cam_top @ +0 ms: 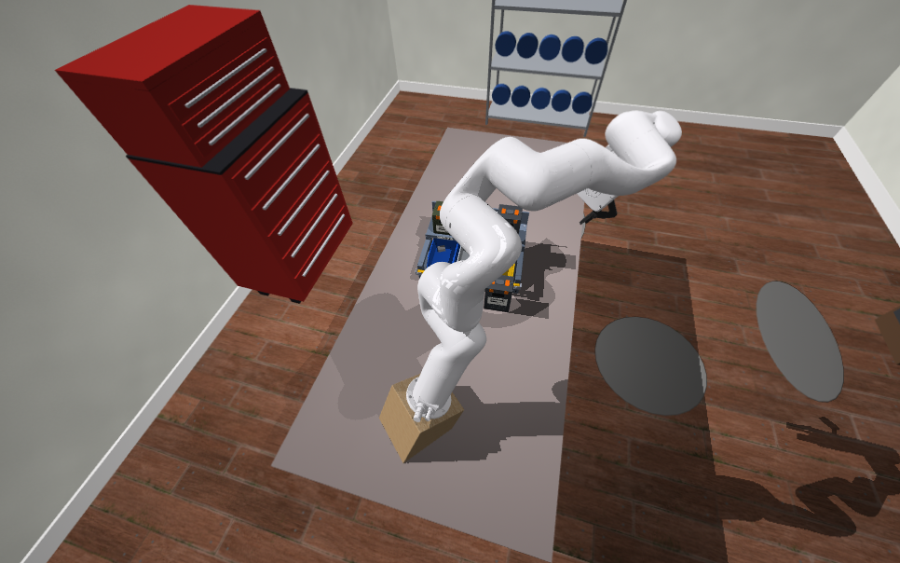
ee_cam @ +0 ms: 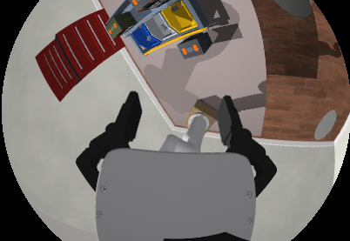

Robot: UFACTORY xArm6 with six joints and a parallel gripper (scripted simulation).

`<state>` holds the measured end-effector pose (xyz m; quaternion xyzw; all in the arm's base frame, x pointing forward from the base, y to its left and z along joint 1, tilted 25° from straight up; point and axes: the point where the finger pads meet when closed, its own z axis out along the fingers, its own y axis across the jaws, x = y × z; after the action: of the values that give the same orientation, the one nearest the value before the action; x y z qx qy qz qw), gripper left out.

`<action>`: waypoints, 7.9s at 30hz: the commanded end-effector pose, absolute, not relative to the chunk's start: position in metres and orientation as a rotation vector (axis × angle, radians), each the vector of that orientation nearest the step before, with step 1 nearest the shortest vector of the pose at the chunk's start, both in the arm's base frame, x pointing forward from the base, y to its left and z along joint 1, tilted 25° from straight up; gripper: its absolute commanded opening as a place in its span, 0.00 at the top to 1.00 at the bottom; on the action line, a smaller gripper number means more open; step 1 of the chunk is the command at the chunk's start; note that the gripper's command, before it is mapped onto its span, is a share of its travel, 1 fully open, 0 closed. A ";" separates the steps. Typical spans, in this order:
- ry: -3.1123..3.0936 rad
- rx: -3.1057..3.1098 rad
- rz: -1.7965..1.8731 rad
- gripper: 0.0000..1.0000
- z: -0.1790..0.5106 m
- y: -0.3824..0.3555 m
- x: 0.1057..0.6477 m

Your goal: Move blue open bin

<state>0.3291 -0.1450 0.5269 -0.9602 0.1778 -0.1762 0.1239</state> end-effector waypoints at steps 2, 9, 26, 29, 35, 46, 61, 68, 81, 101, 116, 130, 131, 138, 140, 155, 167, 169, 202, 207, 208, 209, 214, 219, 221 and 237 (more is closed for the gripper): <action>0.465 -2.805 -0.512 0.00 0.529 -0.134 0.332; 0.253 -2.812 -0.480 0.00 0.529 -0.092 0.345; -0.010 -2.800 -0.436 0.00 0.528 -0.038 0.354; -0.010 -2.800 -0.436 0.00 0.528 -0.038 0.354; -0.010 -2.800 -0.436 0.00 0.528 -0.038 0.354; -0.269 -2.767 -0.391 0.00 0.528 0.016 0.355; 0.095 -2.807 -0.454 0.00 0.480 0.019 0.366; 0.095 -2.807 -0.454 0.00 0.480 0.019 0.366; 0.454 -2.803 -0.507 0.00 0.432 0.022 0.378; 0.815 -2.758 -0.556 0.00 0.385 0.026 0.389; 1.171 -2.669 -0.597 0.00 0.338 0.029 0.401; 1.519 -2.540 -0.631 0.00 0.290 0.033 0.412; 1.519 -2.540 -0.631 0.00 0.290 0.033 0.412; 1.576 -2.510 -0.631 0.00 0.281 0.034 0.414; 1.716 -2.444 -0.645 0.00 0.262 0.035 0.419; 1.886 -2.349 -0.654 0.00 0.233 0.037 0.426; 2.062 -2.241 -0.671 0.00 0.190 0.040 0.436; 2.062 -2.241 -0.671 0.00 0.190 0.040 0.436; 2.062 -2.241 -0.671 0.00 0.169 0.041 0.441; 2.062 -2.241 -0.671 0.00 0.171 0.041 0.441; 2.062 -2.241 -0.671 0.00 0.172 0.041 0.440; 2.062 -2.241 -0.671 0.00 0.174 0.041 0.440; 2.062 -2.241 -0.671 0.00 0.175 0.041 0.440; 2.062 -2.241 -0.671 0.00 0.175 0.041 0.440; 2.062 -2.241 -0.671 0.00 0.175 0.041 0.440; 2.062 -2.241 -0.671 0.00 0.177 0.041 0.439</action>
<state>0.4384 0.0404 0.1755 -0.7188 0.6613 -0.2141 0.0099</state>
